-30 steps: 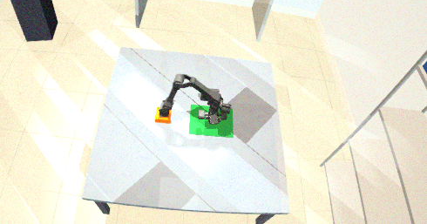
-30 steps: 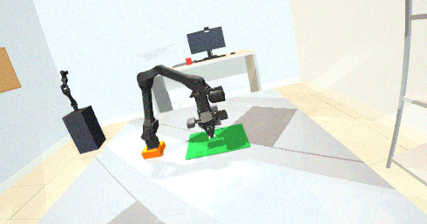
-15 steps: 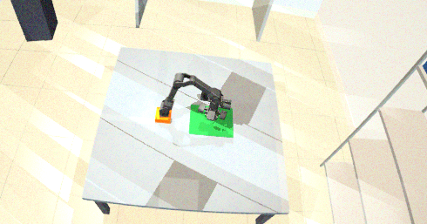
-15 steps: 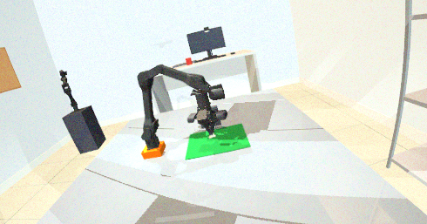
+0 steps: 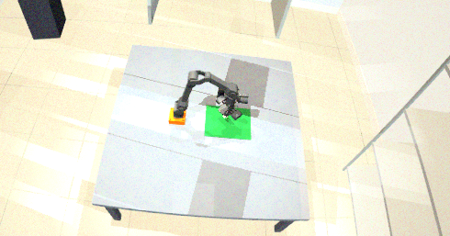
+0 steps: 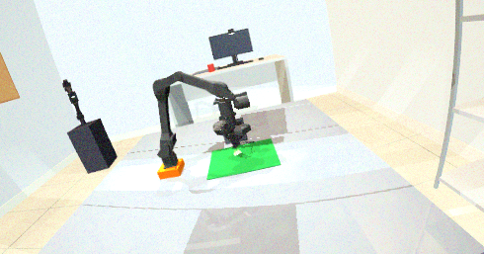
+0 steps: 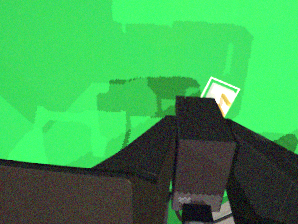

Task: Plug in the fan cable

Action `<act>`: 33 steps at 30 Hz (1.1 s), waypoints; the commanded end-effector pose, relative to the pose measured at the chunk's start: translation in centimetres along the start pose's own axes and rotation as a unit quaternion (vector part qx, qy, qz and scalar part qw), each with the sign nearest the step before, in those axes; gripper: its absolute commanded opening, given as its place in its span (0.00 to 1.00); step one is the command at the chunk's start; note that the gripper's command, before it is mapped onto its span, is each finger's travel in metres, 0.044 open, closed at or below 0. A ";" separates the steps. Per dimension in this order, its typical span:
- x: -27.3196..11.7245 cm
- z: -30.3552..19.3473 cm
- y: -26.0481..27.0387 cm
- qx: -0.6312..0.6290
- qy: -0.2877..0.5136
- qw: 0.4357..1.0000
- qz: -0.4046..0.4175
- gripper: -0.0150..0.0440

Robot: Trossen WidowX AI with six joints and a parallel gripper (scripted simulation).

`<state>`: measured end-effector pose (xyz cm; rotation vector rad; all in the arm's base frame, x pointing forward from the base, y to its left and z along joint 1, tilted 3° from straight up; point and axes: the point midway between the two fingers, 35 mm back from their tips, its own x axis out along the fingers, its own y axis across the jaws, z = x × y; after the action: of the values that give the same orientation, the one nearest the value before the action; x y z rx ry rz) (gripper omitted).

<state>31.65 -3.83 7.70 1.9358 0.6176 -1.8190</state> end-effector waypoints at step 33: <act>-0.1 -0.8 -2.2 0.174 0.000 0.985 0.002 0.25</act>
<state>31.14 -1.47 7.88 2.1544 0.3139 -2.0324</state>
